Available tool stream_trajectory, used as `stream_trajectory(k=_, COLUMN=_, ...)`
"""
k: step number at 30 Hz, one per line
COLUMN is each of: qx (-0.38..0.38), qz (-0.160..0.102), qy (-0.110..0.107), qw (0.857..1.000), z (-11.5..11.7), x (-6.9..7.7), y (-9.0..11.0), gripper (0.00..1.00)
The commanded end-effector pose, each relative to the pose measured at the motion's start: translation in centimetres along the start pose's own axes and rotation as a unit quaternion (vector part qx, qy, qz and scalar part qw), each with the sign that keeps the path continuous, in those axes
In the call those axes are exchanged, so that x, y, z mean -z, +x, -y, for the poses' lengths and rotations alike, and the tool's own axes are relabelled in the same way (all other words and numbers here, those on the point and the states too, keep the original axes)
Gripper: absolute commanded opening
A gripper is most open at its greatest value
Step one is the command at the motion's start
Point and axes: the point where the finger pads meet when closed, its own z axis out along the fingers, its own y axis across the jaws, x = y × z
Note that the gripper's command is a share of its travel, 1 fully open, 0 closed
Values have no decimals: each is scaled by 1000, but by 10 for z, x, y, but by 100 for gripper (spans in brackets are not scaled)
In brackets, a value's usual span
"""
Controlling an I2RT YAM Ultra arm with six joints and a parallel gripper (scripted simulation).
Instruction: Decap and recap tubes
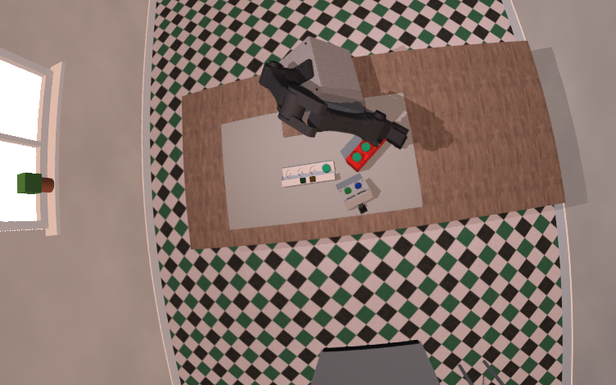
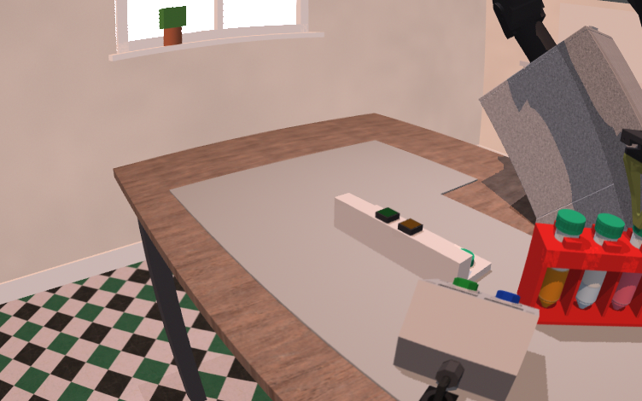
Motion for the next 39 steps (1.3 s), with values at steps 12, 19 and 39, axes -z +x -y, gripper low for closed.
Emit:
stream_trajectory(k=12, qx=-4, qz=8, qy=2, qw=1000, z=0, x=14, y=-4, gripper=0)
stream_trajectory(k=19, qx=-4, qz=8, qy=1, qw=1000, z=0, x=29, y=-4, gripper=0)
stream_trajectory(k=39, qx=-408, qz=7, qy=-1, qw=913, z=68, x=40, y=45, gripper=0)
